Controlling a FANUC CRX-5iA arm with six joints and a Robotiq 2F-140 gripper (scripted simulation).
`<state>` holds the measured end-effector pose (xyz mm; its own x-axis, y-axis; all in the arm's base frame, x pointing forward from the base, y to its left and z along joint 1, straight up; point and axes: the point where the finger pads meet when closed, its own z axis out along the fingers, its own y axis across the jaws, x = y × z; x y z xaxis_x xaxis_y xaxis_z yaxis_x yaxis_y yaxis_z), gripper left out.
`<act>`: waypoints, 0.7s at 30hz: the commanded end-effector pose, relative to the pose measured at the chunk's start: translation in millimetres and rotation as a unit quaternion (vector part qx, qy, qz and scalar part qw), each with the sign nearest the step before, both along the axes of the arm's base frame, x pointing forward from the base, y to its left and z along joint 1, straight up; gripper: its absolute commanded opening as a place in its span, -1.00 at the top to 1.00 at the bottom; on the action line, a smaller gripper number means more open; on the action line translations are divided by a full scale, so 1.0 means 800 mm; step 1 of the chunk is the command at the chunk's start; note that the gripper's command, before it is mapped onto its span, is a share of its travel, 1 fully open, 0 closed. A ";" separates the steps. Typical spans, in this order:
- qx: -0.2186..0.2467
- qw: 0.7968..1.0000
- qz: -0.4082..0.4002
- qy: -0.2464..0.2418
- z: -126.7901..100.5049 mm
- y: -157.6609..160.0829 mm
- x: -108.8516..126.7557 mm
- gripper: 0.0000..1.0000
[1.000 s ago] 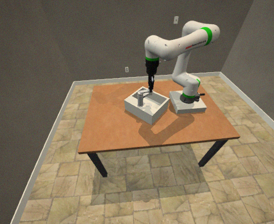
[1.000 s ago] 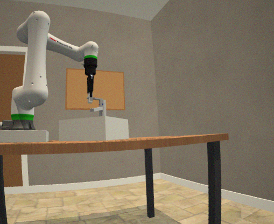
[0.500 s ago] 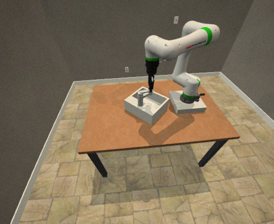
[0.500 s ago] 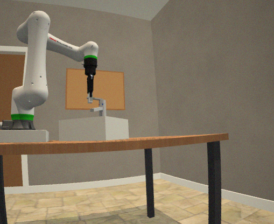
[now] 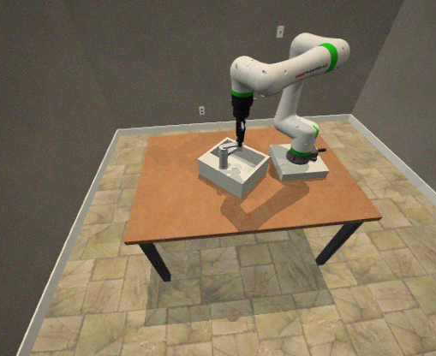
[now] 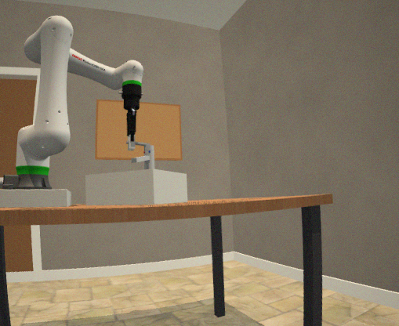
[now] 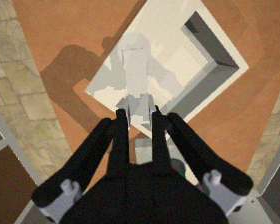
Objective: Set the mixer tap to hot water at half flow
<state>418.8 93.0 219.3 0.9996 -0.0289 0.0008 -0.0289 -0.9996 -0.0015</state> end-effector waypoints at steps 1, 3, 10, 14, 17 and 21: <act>0.000 1.000 0.000 0.000 0.000 0.000 0.000 1.00; 0.000 1.000 0.000 0.000 0.000 0.000 0.000 1.00; 0.000 1.000 0.000 0.000 0.000 0.000 0.000 0.21; 0.000 1.000 0.000 0.000 0.000 0.000 0.000 0.21; 0.000 1.000 0.000 0.000 0.000 0.000 0.000 0.21; 0.000 1.000 0.000 0.000 0.000 0.000 0.000 0.21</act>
